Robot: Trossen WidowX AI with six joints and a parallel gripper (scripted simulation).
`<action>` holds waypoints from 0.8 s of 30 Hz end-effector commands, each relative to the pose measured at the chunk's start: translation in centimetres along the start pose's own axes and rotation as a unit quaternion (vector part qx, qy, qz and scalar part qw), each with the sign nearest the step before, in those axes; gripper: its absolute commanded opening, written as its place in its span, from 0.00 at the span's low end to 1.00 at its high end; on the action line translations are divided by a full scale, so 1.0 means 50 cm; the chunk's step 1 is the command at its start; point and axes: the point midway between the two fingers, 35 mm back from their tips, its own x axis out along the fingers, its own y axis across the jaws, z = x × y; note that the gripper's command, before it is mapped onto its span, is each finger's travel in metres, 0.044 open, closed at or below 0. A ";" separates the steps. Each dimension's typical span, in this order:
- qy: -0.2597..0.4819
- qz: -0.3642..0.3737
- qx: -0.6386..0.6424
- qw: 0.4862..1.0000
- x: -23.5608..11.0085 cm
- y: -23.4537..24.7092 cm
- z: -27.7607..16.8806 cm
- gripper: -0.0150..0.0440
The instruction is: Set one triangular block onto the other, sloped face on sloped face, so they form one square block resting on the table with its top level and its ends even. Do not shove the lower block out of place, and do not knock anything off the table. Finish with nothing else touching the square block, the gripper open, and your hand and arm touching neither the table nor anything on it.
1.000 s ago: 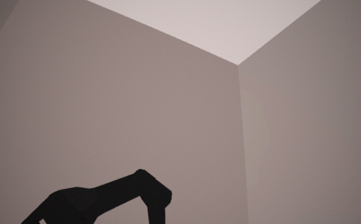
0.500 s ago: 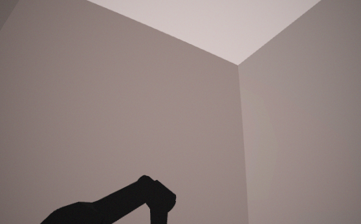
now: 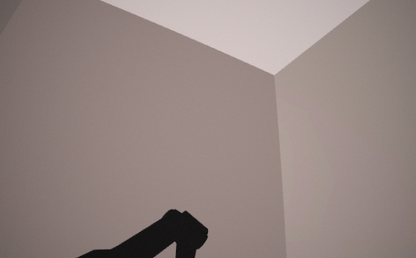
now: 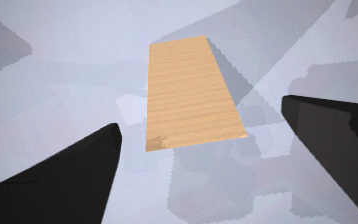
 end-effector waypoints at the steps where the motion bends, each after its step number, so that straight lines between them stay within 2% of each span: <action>1: -0.002 -0.002 0.001 1.000 0.011 0.001 0.004 1.00; 20: -0.006 0.000 0.001 1.000 0.068 0.011 0.004 1.00; 24: -0.006 0.000 0.001 1.000 0.068 0.011 0.004 0.82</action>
